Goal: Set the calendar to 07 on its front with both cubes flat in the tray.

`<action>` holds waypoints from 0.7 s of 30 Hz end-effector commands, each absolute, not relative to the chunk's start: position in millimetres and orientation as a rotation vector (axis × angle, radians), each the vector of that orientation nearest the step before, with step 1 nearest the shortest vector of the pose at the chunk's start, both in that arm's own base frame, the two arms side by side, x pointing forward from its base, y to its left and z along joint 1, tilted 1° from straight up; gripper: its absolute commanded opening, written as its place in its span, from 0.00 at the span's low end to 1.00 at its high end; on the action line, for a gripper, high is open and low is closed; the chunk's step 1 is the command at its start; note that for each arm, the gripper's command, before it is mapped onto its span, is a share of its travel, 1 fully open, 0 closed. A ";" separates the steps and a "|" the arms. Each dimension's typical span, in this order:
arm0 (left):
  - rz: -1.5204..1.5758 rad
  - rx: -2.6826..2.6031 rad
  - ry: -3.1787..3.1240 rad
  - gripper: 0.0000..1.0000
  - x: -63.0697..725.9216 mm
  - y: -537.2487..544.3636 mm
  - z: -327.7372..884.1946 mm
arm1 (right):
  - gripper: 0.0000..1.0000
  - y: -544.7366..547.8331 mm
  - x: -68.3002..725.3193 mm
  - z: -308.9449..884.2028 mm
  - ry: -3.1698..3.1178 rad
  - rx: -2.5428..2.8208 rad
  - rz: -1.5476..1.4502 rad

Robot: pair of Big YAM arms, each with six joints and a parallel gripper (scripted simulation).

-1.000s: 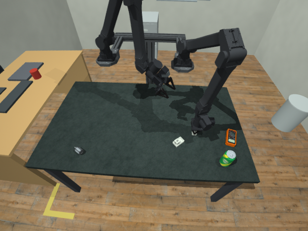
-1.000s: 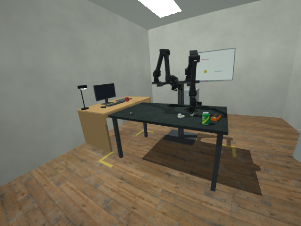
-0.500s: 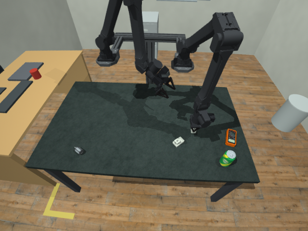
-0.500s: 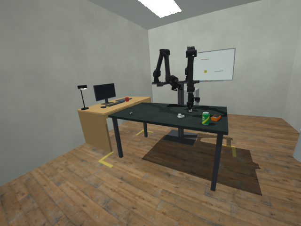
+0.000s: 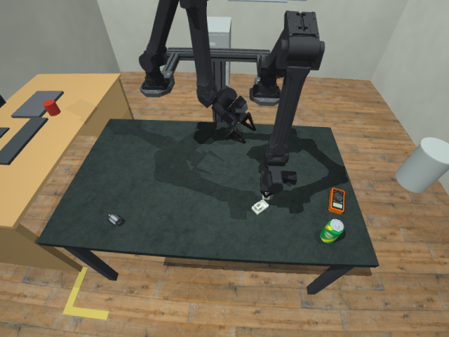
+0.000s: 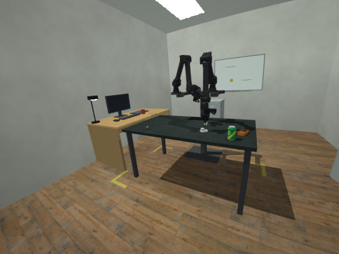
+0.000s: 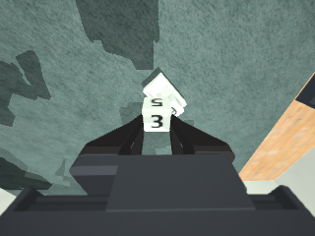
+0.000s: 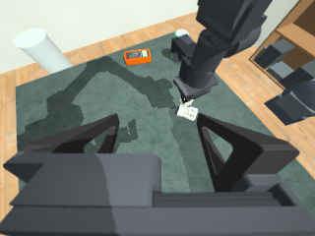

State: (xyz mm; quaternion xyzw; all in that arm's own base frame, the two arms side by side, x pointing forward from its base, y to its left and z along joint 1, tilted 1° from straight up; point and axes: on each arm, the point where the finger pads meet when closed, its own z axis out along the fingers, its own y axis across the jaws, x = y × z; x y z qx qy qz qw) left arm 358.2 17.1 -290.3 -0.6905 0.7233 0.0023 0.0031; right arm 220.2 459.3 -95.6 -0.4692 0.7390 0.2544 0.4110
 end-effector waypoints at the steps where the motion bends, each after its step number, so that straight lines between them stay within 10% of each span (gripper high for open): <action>1: 0.009 -2.151 2.273 0.24 363.5 23.4 -282.3 | 1.00 465.3 223.3 -90.8 1.850 -1.170 0.650; 21: 0.014 -1.193 2.897 0.24 359.3 22.6 -285.6 | 1.00 465.3 223.3 -90.8 1.850 -1.170 0.650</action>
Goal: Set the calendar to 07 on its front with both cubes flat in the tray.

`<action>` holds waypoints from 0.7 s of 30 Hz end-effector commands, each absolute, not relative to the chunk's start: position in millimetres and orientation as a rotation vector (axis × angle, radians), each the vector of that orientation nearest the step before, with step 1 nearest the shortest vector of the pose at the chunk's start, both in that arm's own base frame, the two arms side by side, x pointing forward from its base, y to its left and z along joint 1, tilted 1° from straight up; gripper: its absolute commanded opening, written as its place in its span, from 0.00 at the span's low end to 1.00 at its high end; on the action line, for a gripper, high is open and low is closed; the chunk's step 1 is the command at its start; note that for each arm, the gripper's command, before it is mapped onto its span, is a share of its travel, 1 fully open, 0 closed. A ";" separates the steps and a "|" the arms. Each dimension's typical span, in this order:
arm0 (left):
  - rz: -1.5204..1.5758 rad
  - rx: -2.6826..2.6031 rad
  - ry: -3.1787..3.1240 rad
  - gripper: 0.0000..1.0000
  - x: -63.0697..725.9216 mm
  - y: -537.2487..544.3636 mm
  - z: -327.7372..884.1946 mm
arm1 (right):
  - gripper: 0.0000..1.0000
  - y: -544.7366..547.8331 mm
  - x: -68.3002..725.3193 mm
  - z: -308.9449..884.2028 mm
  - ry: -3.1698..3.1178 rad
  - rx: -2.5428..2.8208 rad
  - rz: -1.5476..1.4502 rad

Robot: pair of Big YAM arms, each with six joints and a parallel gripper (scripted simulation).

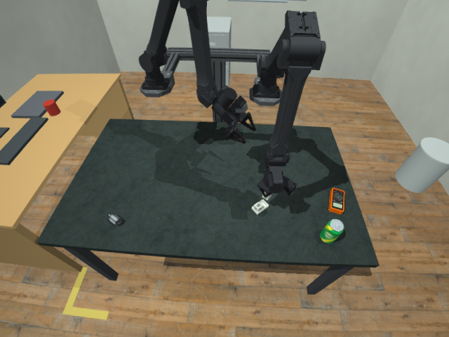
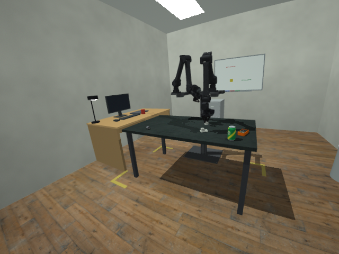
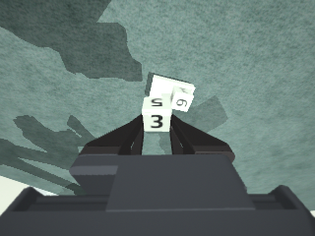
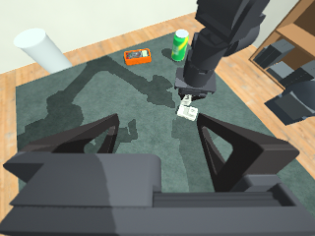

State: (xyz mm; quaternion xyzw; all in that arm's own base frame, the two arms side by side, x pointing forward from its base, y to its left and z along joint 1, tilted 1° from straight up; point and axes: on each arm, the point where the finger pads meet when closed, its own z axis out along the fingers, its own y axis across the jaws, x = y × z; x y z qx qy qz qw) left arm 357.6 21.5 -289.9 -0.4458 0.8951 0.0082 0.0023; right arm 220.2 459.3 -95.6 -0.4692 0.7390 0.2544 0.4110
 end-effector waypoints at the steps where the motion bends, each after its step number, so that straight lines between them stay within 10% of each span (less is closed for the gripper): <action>1: 0.013 -1.130 2.922 0.24 359.4 22.6 -285.6 | 1.00 465.3 223.3 -90.8 1.850 -1.170 0.650; 21: 0.012 0.093 3.122 0.24 361.7 22.1 -285.4 | 1.00 465.3 223.3 -90.8 1.850 -1.170 0.650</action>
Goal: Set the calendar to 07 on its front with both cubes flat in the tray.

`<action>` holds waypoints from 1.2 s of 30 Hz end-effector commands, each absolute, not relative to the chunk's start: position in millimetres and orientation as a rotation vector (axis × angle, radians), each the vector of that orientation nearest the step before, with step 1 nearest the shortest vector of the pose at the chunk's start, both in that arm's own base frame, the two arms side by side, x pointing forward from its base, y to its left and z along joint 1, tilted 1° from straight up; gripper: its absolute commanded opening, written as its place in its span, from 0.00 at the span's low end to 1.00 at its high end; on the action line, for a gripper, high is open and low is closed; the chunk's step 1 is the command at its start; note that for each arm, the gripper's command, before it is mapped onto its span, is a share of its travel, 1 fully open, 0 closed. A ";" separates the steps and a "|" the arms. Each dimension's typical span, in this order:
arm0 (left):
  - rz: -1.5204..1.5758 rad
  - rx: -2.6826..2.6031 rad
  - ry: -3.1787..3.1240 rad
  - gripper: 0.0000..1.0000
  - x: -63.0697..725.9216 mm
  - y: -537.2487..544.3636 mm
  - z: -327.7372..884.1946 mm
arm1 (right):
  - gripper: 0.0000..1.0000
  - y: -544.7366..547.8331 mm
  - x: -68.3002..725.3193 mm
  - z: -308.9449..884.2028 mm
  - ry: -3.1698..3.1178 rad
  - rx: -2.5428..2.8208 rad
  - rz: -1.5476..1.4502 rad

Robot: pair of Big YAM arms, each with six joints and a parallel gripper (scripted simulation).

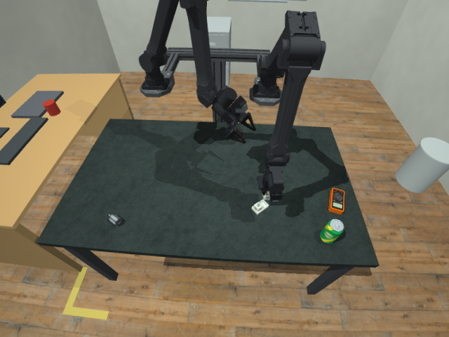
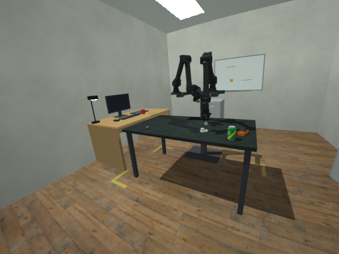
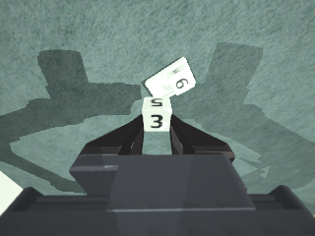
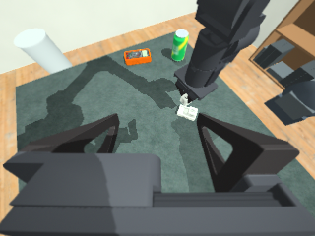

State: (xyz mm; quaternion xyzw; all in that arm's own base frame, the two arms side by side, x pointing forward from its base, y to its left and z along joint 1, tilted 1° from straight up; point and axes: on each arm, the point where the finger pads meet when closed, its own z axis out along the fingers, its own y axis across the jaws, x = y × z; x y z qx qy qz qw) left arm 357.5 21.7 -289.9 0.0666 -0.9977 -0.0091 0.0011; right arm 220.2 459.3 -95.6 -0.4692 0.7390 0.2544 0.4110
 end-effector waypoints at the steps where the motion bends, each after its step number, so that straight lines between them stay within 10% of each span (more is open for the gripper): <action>1: -0.013 -0.178 -3.155 0.24 361.7 22.1 -285.4 | 1.00 465.3 223.3 -90.8 1.850 -1.170 0.650; 36: -0.007 -1.265 -2.876 0.24 355.4 24.3 -300.5 | 1.00 465.3 223.3 -90.8 1.850 -1.170 0.650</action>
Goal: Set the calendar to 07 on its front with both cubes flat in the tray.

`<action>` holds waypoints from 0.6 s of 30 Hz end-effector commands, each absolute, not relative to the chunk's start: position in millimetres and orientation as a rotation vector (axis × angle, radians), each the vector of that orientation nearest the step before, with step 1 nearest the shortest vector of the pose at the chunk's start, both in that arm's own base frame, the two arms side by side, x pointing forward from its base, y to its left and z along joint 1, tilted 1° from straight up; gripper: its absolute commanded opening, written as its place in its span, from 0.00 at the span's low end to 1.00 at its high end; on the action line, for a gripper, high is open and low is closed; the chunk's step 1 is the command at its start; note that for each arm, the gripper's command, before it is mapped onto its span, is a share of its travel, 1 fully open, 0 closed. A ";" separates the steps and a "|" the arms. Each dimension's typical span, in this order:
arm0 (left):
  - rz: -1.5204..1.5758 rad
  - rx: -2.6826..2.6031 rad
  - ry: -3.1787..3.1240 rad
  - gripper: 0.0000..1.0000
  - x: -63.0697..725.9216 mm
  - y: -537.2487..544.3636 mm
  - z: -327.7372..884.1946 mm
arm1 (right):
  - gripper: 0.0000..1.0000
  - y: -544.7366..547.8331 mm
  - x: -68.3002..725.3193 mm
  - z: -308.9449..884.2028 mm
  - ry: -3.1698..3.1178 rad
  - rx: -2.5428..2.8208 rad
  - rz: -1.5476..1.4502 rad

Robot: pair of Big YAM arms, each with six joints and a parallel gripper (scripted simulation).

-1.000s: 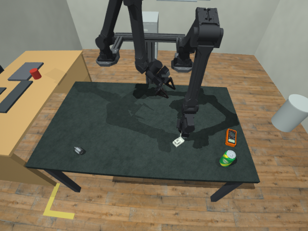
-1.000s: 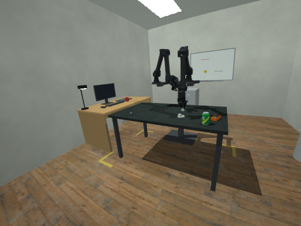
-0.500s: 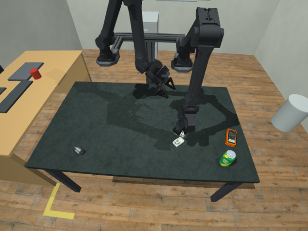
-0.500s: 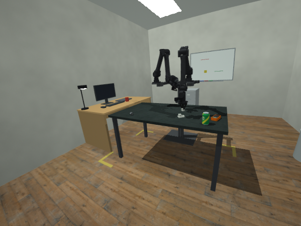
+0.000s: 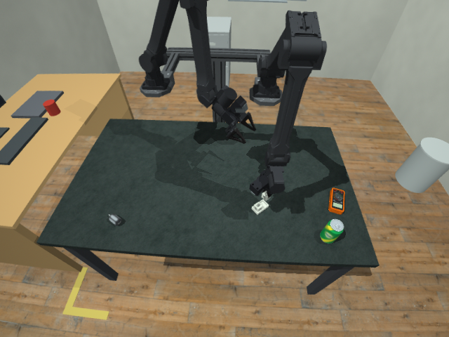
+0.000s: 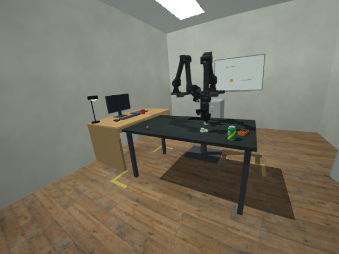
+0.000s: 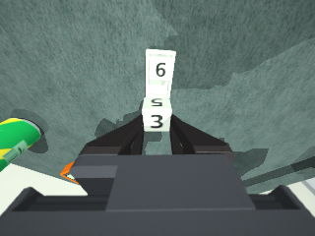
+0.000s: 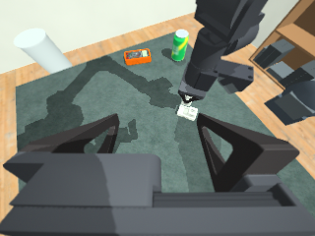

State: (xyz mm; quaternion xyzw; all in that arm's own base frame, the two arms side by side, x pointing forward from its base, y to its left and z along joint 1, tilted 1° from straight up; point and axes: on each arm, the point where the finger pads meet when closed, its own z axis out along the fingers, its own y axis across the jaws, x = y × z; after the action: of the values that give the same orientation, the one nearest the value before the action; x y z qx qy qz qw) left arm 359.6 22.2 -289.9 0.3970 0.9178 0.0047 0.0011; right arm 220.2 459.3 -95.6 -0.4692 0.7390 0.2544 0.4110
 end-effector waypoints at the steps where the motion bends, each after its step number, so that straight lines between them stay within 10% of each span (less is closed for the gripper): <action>1: 0.007 1.264 2.875 0.24 355.6 24.5 -302.6 | 1.00 465.3 223.3 -90.8 1.850 -1.170 0.650; 18: 0.007 1.281 2.869 0.24 354.8 24.6 -333.8 | 1.00 465.3 223.3 -90.8 1.850 -1.170 0.650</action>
State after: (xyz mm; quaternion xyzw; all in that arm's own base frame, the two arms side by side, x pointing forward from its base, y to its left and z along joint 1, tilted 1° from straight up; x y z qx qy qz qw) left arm 356.0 22.4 -323.0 0.4037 0.9149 0.0034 -0.0014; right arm 220.2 459.3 -95.6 -0.4692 0.7390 0.2544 0.4110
